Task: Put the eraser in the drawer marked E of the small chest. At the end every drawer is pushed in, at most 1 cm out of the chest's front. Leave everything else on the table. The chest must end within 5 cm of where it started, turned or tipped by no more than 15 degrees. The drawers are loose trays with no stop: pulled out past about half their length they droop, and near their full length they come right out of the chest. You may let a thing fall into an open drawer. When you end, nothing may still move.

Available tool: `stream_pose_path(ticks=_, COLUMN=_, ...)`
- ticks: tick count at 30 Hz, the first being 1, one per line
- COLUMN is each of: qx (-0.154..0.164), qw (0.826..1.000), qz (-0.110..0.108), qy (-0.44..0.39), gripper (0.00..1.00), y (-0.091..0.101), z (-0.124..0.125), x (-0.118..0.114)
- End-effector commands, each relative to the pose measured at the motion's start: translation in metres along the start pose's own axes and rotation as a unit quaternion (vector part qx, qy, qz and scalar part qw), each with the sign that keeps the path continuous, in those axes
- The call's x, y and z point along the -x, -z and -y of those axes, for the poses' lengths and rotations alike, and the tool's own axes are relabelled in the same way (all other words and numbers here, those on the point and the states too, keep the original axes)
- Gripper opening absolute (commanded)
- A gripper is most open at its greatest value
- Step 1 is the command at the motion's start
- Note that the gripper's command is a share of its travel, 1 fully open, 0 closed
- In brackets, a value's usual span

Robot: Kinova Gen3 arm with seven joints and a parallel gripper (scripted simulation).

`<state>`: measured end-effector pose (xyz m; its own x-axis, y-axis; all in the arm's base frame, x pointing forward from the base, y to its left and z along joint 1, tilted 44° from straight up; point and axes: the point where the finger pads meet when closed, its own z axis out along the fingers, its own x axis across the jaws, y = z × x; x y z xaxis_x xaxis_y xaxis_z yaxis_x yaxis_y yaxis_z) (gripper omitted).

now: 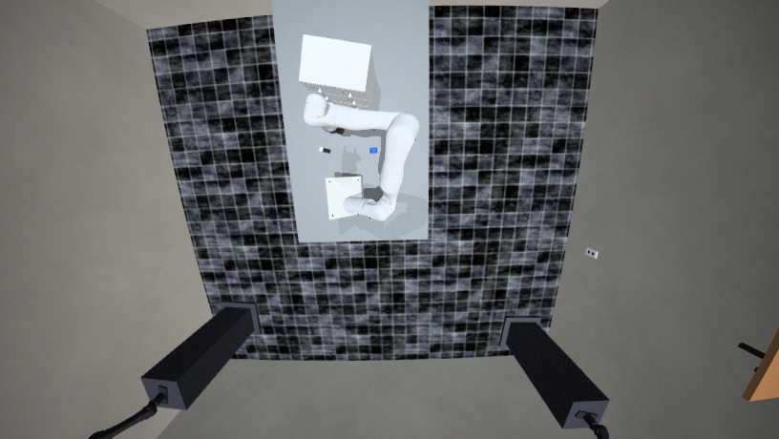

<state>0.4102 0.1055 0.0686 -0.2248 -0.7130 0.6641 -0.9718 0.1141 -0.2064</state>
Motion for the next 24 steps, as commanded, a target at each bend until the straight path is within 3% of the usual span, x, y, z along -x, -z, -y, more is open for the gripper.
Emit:
stream_pose_path(ticks=1, qx=0.004, qw=1.0, qz=-0.002, qy=0.005, gripper=1.0, y=-0.006, z=0.001, x=-0.001)
stream_pose_path(ticks=24, qx=0.004, qw=0.999, qz=-0.002, qy=0.045, gripper=1.0, y=-0.016, z=0.007, x=0.002)
